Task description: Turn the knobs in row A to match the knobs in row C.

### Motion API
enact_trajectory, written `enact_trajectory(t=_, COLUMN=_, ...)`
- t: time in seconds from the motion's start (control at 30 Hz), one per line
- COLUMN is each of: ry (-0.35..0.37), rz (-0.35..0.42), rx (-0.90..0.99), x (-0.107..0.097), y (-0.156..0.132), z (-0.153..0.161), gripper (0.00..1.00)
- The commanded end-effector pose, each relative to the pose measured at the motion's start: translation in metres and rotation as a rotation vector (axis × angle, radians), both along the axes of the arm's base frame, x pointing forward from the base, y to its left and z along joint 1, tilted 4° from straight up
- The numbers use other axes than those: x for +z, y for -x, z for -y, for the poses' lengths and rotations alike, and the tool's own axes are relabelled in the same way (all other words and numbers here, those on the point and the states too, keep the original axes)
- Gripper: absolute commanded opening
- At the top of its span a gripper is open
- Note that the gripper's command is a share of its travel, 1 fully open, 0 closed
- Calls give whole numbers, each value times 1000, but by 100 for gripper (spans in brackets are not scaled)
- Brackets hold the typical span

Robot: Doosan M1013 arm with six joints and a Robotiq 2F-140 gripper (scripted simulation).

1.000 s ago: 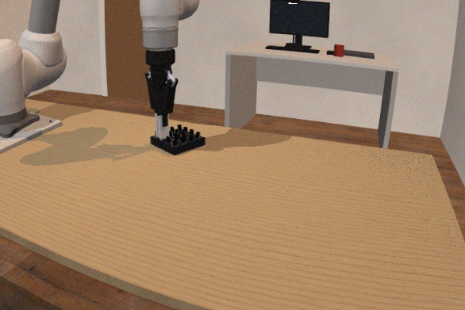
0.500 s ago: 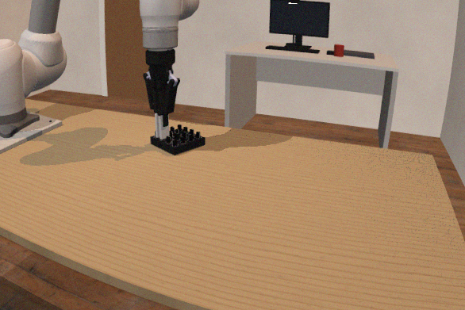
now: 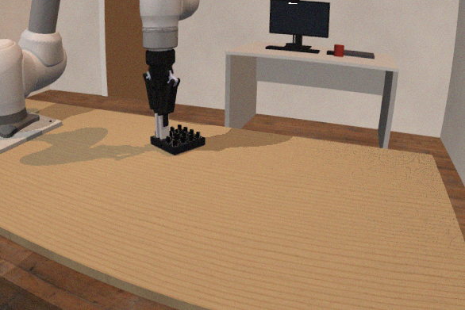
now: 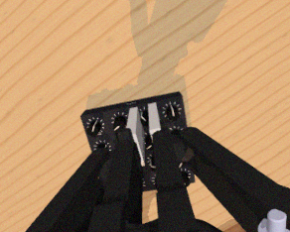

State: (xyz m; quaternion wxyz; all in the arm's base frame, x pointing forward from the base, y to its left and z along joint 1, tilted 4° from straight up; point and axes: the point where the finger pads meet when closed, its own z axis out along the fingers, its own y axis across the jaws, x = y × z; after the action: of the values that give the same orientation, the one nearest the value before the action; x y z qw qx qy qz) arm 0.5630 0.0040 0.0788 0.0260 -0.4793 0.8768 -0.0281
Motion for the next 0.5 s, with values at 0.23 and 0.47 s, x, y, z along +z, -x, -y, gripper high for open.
enact_trajectory(t=0.23, ry=0, rz=0, rx=0, x=0, y=0, z=0, gripper=12)
enact_trajectory(t=0.47, ry=0, rz=0, rx=0, x=0, y=0, z=0, gripper=12)
